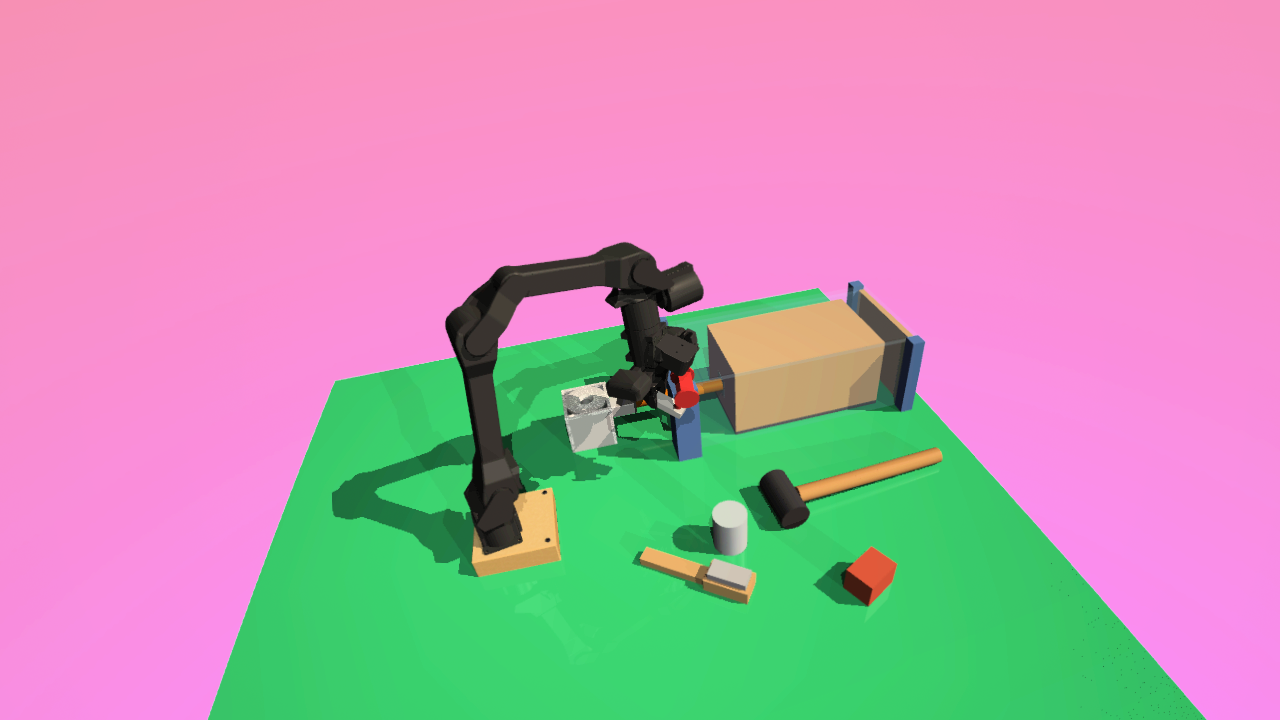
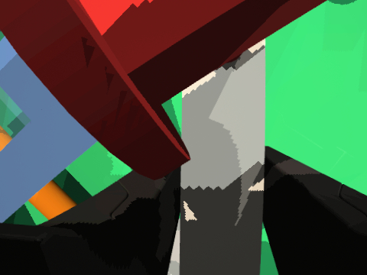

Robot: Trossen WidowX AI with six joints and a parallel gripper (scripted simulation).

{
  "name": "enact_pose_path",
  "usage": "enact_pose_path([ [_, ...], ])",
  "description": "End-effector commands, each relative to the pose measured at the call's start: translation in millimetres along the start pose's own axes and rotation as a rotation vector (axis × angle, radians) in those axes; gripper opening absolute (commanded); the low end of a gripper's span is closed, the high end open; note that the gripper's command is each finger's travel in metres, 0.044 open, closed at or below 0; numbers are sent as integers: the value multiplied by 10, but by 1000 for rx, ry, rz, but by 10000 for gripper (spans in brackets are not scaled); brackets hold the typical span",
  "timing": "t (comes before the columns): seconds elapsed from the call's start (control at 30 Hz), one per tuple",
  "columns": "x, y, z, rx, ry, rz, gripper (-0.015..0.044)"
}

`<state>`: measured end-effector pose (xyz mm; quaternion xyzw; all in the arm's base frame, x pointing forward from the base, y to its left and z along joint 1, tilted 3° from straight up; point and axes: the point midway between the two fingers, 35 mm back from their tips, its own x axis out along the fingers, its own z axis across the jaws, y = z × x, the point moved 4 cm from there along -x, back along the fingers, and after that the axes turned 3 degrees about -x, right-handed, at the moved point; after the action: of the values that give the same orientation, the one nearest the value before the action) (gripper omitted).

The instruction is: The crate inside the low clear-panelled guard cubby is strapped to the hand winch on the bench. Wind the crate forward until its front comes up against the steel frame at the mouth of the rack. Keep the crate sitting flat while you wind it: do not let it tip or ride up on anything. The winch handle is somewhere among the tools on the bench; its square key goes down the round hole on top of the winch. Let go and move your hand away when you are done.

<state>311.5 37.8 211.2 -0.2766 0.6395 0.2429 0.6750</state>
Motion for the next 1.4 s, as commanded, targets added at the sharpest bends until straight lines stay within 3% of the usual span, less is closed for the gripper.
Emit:
enact_pose_path([
  [0.0, -82, 199, 79, 34, -4, -21, 0],
  [0.8, -303, 1210, 344, 189, 28, -129, 0],
  [1.1, -382, 1360, 358, 209, 37, -264, 0],
  [1.37, -379, 1367, 359, 210, 37, -275, 0],
])
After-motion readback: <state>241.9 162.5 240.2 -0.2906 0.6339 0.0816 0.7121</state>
